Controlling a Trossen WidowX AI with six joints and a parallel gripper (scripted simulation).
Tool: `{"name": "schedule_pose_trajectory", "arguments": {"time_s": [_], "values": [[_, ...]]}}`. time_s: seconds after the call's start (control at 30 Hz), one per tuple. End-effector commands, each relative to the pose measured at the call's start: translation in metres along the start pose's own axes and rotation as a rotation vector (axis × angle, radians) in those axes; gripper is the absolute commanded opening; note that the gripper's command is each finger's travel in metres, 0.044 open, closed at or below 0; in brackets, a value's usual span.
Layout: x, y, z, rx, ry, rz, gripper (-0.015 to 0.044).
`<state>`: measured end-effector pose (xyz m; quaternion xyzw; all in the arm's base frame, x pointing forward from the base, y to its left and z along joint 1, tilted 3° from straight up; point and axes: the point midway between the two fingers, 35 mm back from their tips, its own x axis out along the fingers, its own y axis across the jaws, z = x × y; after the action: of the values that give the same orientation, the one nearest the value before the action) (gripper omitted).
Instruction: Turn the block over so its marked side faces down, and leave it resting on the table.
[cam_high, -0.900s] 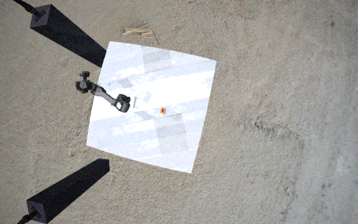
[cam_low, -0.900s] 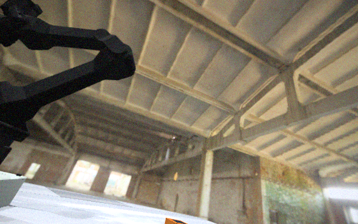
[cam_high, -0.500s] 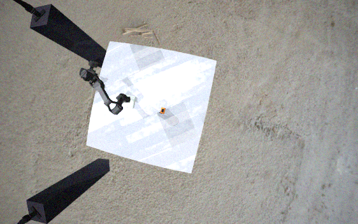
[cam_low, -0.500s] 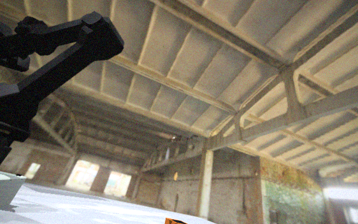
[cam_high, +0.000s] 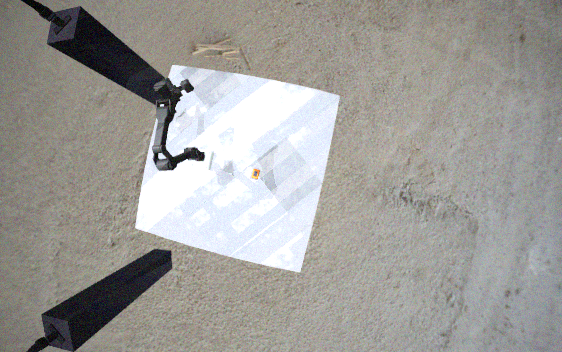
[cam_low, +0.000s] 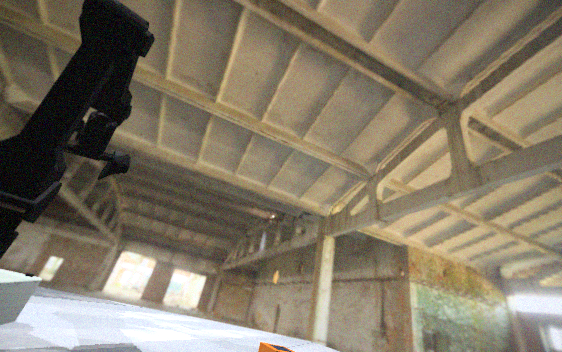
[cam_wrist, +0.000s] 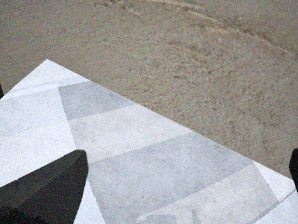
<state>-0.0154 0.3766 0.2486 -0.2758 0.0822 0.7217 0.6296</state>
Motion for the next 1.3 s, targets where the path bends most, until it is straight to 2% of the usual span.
{"name": "schedule_pose_trajectory", "arguments": {"time_s": [0.0, 0.17, 0.33, 0.7, 0.97, 1.27], "values": [[0.004, -0.062, -0.024, 0.099, 0.109, -0.128, 0.0440], [-0.004, -0.138, -0.071, 0.264, 0.262, -0.280, 0.0440], [-0.029, -0.206, -0.128, 0.466, 0.410, -0.422, 0.0440], [-0.131, -0.300, -0.260, 0.871, 0.661, -0.657, 0.0440], [-0.233, -0.308, -0.361, 1.291, 0.806, -0.819, 0.0440], [-0.352, -0.257, -0.456, 1.799, 0.895, -0.954, 0.0440]]}}
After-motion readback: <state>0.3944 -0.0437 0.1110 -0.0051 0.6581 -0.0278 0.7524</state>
